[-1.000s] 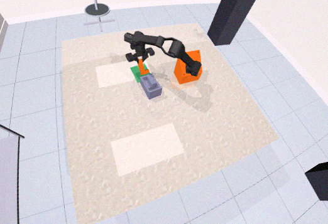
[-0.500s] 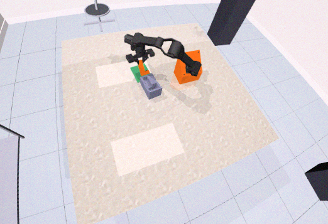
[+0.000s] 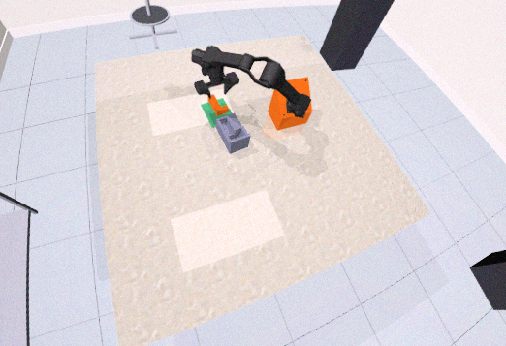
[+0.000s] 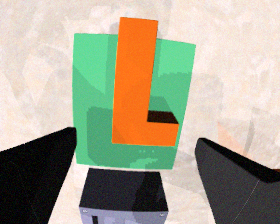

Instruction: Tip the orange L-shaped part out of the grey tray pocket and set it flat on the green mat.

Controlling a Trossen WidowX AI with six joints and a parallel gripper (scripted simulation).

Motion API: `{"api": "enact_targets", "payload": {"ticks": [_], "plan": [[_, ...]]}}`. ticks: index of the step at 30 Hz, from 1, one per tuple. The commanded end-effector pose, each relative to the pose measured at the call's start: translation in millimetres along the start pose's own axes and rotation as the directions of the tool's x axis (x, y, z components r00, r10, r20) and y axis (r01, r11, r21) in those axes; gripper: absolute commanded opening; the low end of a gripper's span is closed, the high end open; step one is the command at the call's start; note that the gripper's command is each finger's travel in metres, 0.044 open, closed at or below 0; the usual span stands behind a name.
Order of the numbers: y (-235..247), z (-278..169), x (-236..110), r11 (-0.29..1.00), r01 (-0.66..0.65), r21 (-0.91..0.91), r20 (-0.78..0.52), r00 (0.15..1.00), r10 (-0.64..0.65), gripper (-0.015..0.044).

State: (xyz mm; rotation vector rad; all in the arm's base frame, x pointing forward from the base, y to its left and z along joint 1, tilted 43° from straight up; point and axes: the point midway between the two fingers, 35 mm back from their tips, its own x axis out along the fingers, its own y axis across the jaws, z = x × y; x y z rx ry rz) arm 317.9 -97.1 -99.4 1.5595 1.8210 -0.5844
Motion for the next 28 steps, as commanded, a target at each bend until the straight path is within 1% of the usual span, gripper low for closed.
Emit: {"api": "enact_targets", "payload": {"ticks": [1,3,4,28], "plan": [[2.0,3.4,-43.6,1.000,-0.020,-0.006,0.022,1.000,0.020,0.0400],[-0.1,1.6,-65.4,1.000,-0.021,-0.005,0.021,1.000,0.021,0.0400],[-0.5,1.3,-68.2,1.000,-0.021,-0.005,0.021,1.000,0.021,0.0400],[0.4,4.0,-66.3,0.999,-0.036,0.000,0.028,0.999,0.036,0.0400]]}}
